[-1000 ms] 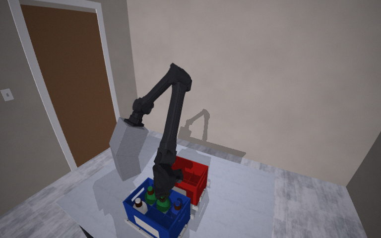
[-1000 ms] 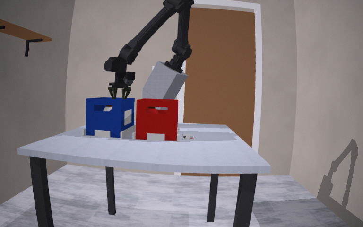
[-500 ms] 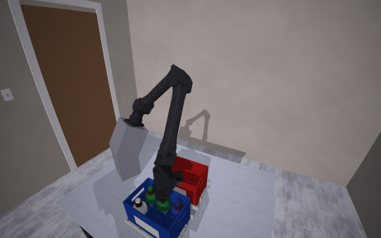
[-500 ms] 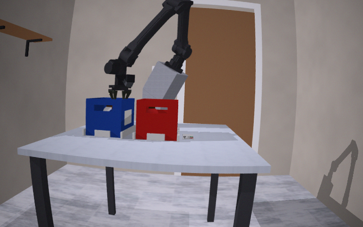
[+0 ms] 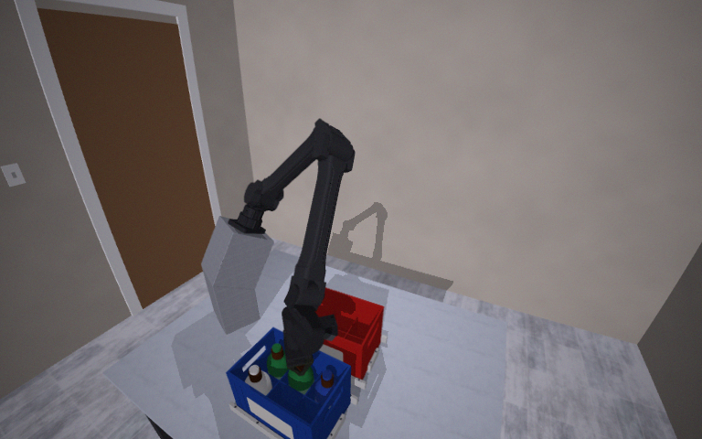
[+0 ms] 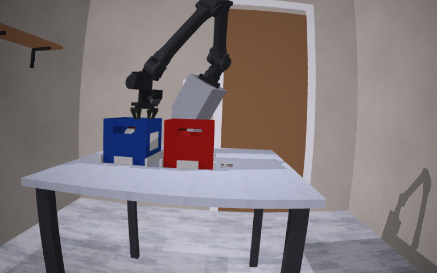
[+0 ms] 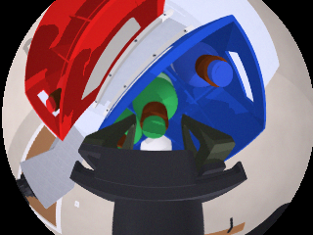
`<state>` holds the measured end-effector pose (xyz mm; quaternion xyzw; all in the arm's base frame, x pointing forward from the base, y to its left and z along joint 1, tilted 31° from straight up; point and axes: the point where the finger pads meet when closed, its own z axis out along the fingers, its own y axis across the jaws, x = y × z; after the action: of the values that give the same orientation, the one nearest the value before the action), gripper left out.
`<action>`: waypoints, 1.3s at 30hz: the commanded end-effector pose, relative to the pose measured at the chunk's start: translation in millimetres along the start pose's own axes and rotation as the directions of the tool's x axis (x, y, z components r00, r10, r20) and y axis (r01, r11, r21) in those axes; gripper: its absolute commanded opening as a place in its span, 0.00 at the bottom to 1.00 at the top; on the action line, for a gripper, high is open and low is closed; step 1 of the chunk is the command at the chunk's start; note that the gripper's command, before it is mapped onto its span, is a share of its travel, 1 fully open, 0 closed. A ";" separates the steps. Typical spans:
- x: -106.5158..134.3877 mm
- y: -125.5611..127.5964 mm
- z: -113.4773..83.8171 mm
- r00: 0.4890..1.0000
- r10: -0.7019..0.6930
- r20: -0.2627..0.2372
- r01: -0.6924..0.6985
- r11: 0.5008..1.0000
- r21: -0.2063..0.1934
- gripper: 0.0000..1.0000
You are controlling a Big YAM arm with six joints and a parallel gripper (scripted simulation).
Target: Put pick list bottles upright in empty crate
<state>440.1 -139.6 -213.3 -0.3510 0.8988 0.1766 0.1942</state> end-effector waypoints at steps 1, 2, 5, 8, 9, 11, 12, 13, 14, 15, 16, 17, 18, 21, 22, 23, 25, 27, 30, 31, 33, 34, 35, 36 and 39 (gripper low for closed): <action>-3.6 3.7 14.3 1.000 -0.003 -0.002 0.003 1.000 -0.012 0.61; -3.4 4.2 14.5 1.000 -0.003 -0.003 0.003 1.000 -0.013 0.61; -2.7 5.7 15.0 1.000 -0.001 -0.003 0.001 1.000 -0.015 0.61; -2.0 7.4 15.5 1.000 0.000 -0.004 0.000 1.000 -0.017 0.61; -2.0 7.4 15.5 1.000 0.000 -0.004 0.000 1.000 -0.017 0.61; -1.8 8.0 15.7 1.000 0.001 -0.004 -0.001 1.000 -0.018 0.61; -1.5 8.6 15.9 1.000 0.001 -0.005 -0.001 1.000 -0.019 0.61; -1.2 9.2 16.1 1.000 0.002 -0.005 -0.002 1.000 -0.020 0.61; -0.9 9.8 16.2 1.000 0.002 -0.005 -0.002 1.000 -0.020 0.61; -1.1 9.5 16.2 1.000 0.002 -0.005 -0.002 1.000 -0.020 0.61; -1.6 8.6 16.1 1.000 0.001 -0.005 -0.001 1.000 -0.018 0.61; -2.1 7.7 16.0 1.000 0.000 -0.004 0.000 1.000 -0.017 0.61; -2.4 7.2 15.9 1.000 -0.001 -0.004 0.001 1.000 -0.016 0.61; -2.0 8.0 16.2 1.000 0.000 -0.004 0.000 1.000 -0.017 0.61; -1.9 8.3 16.3 1.000 0.000 -0.004 0.000 1.000 -0.017 0.61; -1.8 8.6 16.4 1.000 0.000 -0.004 -0.001 1.000 -0.018 0.61; -1.5 9.2 16.6 1.000 0.001 -0.005 -0.001 1.000 -0.019 0.61; -1.5 9.2 16.6 1.000 0.001 -0.005 -0.001 1.000 -0.019 0.61; -1.2 9.9 16.9 1.000 0.001 -0.005 -0.002 1.000 -0.019 0.00; -1.8 8.2 16.6 1.000 0.000 -0.005 0.000 1.000 -0.016 0.00; -2.9 5.9 16.2 1.000 -0.002 -0.004 0.002 1.000 -0.013 0.00; -2.9 6.0 16.2 1.000 -0.002 -0.004 0.002 1.000 -0.013 0.00; -2.8 6.2 16.2 1.000 -0.002 -0.004 0.002 1.000 -0.013 0.00; -2.8 6.3 16.2 1.000 -0.002 -0.004 0.002 1.000 -0.013 0.00; -2.6 6.6 16.3 1.000 -0.002 -0.004 0.002 1.000 -0.014 0.00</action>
<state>439.9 -137.6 -214.4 -0.3506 0.8988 0.1765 0.1950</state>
